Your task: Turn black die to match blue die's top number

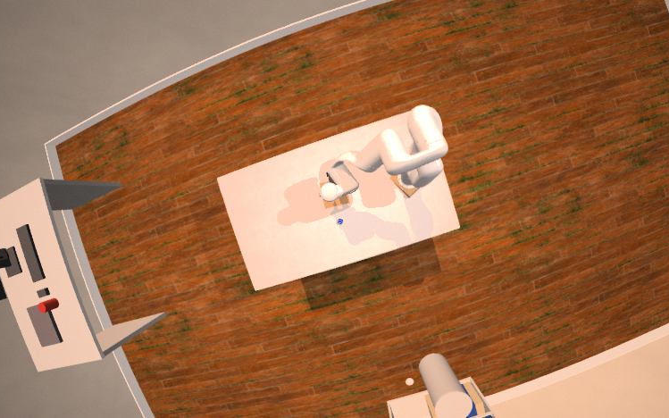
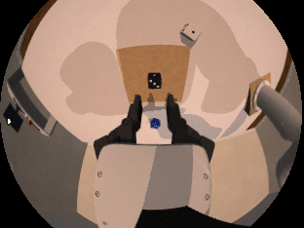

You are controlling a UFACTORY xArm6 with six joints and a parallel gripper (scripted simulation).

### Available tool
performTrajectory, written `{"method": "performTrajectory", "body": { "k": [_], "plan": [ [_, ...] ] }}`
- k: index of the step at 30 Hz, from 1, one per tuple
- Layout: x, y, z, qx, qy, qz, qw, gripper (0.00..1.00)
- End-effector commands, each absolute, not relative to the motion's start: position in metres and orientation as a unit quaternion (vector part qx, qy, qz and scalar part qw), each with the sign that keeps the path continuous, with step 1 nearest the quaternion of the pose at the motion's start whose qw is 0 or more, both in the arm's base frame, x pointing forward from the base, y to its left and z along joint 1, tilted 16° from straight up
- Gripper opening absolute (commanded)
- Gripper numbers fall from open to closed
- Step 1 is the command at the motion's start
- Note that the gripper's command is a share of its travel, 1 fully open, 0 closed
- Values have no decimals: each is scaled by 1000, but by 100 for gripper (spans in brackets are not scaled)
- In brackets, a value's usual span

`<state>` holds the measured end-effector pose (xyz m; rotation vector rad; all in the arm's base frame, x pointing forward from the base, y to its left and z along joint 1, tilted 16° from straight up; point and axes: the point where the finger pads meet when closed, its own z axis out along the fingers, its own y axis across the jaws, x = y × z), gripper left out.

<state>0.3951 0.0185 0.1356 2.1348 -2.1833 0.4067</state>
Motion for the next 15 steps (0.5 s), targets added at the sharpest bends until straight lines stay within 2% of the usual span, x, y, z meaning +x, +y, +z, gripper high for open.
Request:
{"method": "performTrajectory", "body": {
  "k": [1,10,15],
  "plan": [
    [395,20,144,693,-708,133,29,42],
    [393,22,142,690,-707,146,52,42],
    [393,23,142,676,-701,200,107,42]
  ]
}}
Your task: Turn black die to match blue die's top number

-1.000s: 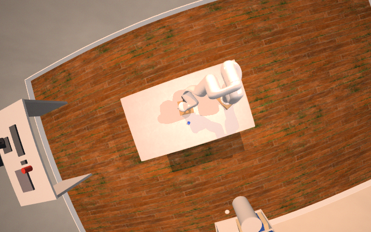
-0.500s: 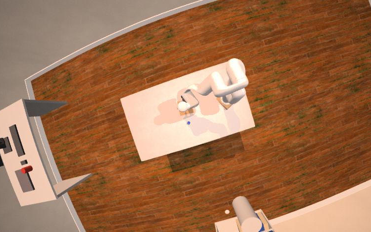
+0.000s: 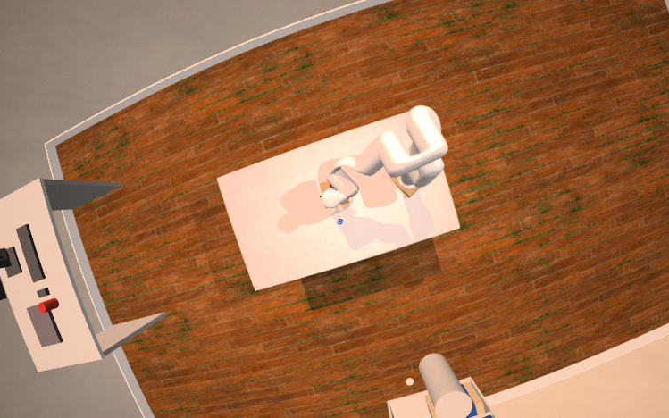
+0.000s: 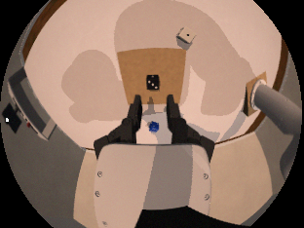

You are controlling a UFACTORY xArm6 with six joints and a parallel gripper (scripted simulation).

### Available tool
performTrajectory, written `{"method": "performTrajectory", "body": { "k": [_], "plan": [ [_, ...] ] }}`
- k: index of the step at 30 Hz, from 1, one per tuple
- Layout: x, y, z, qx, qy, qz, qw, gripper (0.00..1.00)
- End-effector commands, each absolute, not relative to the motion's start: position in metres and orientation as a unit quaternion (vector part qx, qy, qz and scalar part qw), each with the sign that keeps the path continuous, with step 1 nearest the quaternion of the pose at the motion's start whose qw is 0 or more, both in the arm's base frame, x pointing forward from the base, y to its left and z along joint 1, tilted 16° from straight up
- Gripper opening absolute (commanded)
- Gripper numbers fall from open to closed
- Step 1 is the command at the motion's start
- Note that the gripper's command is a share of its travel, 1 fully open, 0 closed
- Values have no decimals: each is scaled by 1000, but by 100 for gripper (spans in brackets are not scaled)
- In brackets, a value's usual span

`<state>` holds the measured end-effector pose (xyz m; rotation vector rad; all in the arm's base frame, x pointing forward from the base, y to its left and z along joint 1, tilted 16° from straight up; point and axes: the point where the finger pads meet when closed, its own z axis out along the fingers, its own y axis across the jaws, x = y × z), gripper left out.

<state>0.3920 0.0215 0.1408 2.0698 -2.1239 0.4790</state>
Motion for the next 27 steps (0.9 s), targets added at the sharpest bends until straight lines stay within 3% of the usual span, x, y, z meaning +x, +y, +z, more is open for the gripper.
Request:
{"method": "performTrajectory", "body": {
  "k": [1,27],
  "plan": [
    [394,23,142,673,-700,210,114,42],
    [395,30,137,626,-671,323,233,42]
  ]
}}
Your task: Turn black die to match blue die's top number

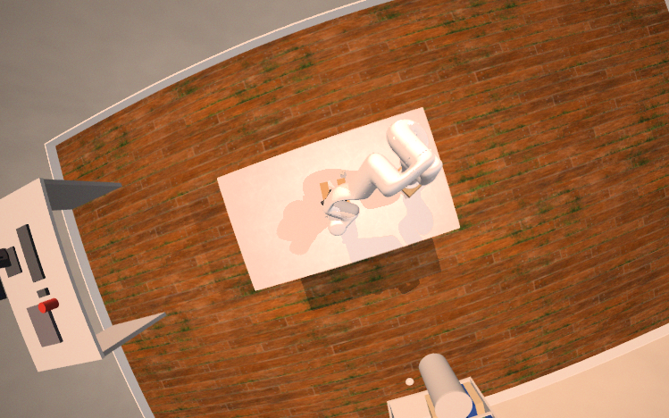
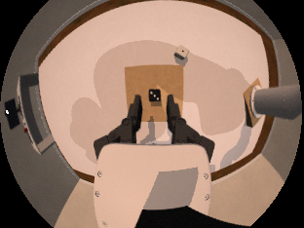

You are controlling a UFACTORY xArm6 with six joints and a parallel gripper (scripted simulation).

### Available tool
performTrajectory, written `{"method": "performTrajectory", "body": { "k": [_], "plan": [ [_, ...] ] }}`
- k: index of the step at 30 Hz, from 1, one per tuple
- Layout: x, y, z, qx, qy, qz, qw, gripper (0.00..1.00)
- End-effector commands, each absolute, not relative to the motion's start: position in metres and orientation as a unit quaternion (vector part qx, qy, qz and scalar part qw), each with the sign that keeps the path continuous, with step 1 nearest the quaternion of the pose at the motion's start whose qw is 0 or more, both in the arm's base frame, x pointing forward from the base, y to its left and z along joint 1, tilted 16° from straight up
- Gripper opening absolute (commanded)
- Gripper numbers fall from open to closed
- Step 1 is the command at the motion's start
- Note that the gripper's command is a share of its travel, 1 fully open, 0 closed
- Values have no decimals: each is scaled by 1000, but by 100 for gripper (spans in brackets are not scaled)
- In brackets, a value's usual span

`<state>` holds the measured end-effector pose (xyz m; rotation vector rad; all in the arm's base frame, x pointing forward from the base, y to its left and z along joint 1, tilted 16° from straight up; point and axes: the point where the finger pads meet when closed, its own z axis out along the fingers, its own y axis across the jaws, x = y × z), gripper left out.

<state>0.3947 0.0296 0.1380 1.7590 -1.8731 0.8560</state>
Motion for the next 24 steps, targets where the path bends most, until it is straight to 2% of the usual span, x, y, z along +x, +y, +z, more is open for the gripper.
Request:
{"method": "performTrajectory", "body": {
  "k": [1,9,24],
  "plan": [
    [395,30,137,626,-671,323,233,42],
    [396,32,137,590,-644,386,297,42],
    [396,34,135,589,-643,388,298,42]
  ]
}}
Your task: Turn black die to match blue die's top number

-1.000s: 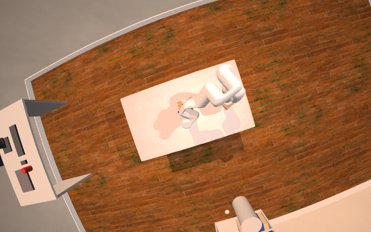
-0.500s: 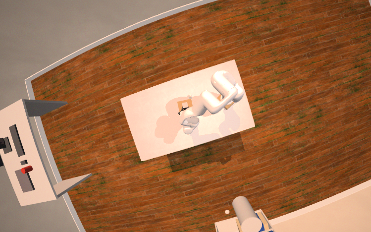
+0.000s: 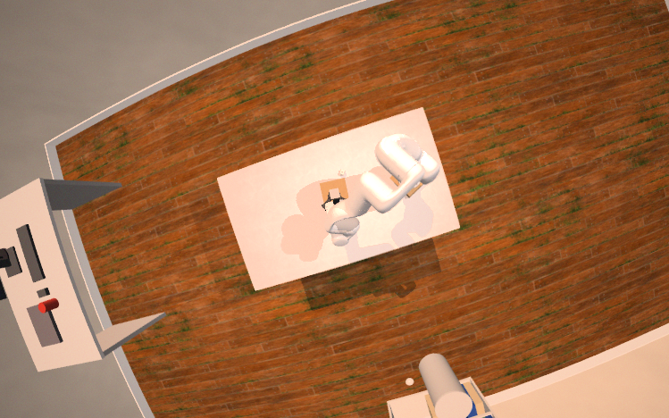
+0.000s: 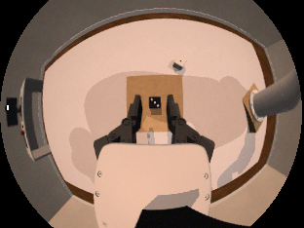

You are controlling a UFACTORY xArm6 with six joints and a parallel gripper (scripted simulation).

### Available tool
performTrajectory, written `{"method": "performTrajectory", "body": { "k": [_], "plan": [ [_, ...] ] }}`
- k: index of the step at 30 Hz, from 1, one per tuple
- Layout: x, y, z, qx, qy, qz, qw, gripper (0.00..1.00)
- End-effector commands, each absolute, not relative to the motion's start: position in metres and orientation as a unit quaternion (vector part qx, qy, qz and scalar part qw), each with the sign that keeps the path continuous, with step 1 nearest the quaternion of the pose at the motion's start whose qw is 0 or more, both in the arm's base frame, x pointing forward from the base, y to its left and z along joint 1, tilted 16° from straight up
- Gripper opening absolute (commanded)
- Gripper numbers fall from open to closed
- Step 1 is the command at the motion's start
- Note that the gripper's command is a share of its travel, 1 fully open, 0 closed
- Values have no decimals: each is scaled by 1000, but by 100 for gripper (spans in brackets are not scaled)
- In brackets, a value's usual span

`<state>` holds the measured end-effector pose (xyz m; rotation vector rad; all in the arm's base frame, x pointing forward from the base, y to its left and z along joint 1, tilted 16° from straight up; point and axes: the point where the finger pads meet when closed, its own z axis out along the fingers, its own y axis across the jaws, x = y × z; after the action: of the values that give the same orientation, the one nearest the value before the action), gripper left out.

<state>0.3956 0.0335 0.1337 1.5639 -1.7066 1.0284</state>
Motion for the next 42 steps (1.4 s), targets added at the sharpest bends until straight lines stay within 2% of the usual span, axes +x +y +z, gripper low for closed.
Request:
{"method": "performTrajectory", "body": {
  "k": [1,42],
  "plan": [
    [396,34,135,589,-643,388,298,42],
    [403,23,88,589,-643,388,298,42]
  ]
}}
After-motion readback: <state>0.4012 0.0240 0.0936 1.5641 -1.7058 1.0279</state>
